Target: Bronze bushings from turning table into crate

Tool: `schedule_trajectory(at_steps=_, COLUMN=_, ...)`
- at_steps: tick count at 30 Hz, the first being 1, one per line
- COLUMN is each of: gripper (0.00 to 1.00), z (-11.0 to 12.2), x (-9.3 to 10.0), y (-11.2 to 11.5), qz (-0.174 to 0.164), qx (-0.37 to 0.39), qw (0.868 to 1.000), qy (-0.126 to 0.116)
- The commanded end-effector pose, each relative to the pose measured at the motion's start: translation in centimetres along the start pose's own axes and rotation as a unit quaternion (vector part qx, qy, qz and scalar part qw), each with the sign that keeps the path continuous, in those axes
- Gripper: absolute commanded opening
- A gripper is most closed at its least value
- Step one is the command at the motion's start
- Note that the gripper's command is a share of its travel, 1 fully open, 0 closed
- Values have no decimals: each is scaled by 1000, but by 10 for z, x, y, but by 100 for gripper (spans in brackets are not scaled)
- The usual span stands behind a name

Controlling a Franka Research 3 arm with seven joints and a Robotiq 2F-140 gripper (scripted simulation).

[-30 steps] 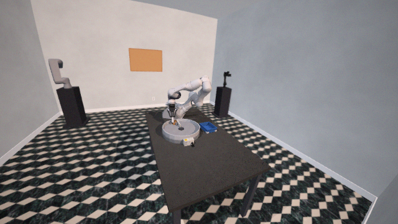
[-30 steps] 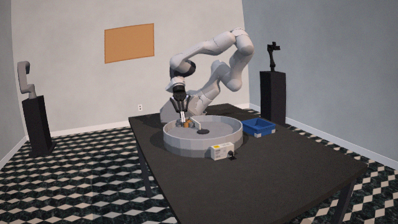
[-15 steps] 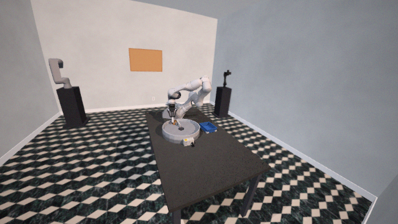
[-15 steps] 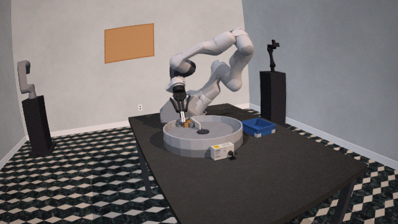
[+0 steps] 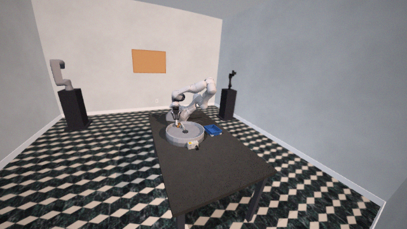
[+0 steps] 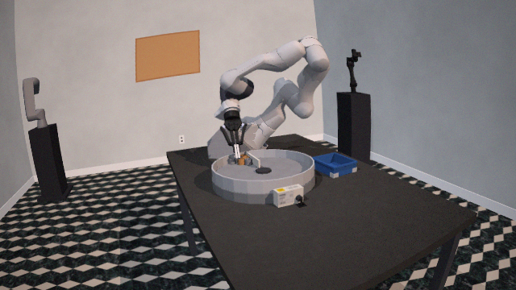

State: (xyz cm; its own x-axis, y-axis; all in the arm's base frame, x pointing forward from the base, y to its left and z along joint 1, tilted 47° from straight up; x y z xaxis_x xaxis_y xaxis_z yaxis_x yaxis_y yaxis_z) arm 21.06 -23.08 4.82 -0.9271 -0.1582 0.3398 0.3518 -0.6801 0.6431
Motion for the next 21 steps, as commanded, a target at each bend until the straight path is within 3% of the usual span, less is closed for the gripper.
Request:
schedule_trajectory(at_steps=1, gripper=0, z=2, x=-1, y=-1, qz=0, qx=1, qw=1000, qy=2)
schedule_trajectory(at_steps=13, gripper=0, z=2, x=1, y=1, qz=0, qx=1, qw=1000, qy=2)
schedule_trajectory(at_steps=21, gripper=0, z=2, x=24, y=20, qz=0, qx=1, qw=1000, qy=2)
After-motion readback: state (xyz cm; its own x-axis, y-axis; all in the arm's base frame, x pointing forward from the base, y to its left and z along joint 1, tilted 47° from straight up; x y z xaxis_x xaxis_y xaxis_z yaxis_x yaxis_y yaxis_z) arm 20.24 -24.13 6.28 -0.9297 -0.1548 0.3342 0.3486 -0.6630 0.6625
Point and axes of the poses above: the point where the finger pads meet when closed, its own x axis back along the fingers, its own z axis across the jaws, y = z × x, the point moved 4 cm from there along x, back along the fingers
